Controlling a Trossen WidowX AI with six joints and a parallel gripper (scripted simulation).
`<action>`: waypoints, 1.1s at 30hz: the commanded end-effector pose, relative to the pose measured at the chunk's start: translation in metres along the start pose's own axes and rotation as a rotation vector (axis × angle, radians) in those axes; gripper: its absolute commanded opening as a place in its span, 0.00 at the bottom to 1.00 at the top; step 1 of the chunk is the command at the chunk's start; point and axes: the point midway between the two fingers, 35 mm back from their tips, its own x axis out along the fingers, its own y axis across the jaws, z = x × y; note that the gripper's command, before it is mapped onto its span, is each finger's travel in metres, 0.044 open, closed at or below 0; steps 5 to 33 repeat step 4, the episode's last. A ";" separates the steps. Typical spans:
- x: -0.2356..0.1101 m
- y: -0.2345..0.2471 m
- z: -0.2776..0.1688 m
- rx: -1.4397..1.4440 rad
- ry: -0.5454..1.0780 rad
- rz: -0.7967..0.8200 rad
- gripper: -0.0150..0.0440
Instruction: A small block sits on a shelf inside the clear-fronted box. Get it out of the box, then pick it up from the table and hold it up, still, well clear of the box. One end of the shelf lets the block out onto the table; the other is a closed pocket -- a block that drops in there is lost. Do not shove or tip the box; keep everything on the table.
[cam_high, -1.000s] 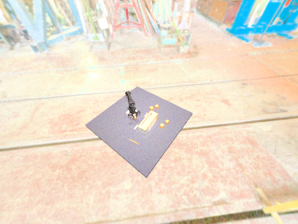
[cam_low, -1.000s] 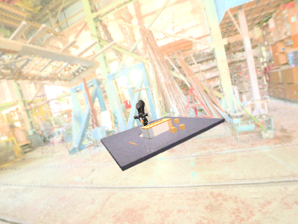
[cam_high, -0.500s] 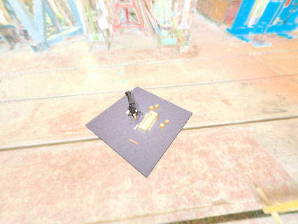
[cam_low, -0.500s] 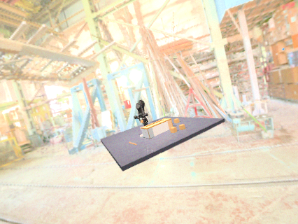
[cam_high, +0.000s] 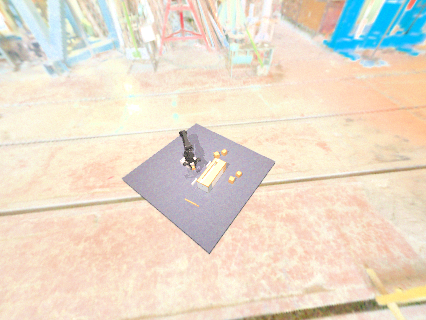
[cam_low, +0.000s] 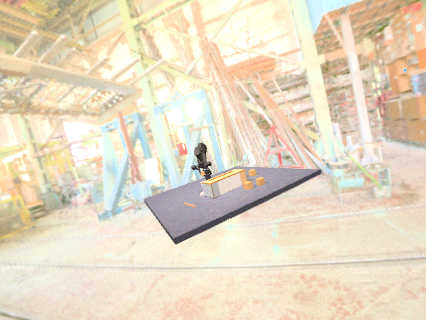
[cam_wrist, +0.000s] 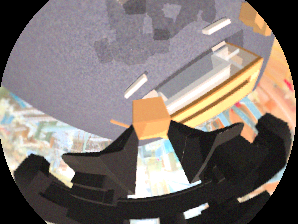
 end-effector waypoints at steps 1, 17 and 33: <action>0.000 0.001 0.001 0.003 -0.001 0.004 0.25; 0.000 0.001 0.001 0.003 -0.001 0.004 0.25; 0.000 0.001 0.001 0.003 -0.001 0.004 0.25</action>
